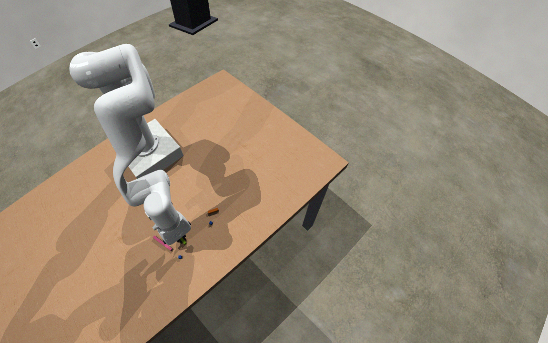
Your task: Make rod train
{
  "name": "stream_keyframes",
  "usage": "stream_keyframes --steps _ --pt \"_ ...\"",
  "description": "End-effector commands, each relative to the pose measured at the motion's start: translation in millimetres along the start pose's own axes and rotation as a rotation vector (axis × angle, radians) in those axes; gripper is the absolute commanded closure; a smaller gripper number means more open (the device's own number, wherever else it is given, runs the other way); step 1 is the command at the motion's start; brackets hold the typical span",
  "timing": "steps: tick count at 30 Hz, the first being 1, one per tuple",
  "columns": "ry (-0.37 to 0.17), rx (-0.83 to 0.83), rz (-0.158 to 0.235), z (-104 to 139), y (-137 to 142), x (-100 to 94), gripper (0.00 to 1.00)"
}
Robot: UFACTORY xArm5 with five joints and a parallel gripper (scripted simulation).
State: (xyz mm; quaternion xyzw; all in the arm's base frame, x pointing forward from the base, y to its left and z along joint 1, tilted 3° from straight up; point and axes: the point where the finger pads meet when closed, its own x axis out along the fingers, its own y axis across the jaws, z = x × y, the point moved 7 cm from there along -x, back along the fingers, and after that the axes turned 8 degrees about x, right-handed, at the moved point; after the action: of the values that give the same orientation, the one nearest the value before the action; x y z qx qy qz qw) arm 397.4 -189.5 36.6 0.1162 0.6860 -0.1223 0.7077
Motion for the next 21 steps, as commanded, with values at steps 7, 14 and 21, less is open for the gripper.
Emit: stream_keyframes --steps 7,14,21 --pt "-0.003 0.0 0.0 1 1 -7.1 0.96" --pt "-0.004 0.0 0.0 1 0 -49.2 0.96" --pt "-0.003 0.0 -0.001 1 -2 -93.9 0.96"
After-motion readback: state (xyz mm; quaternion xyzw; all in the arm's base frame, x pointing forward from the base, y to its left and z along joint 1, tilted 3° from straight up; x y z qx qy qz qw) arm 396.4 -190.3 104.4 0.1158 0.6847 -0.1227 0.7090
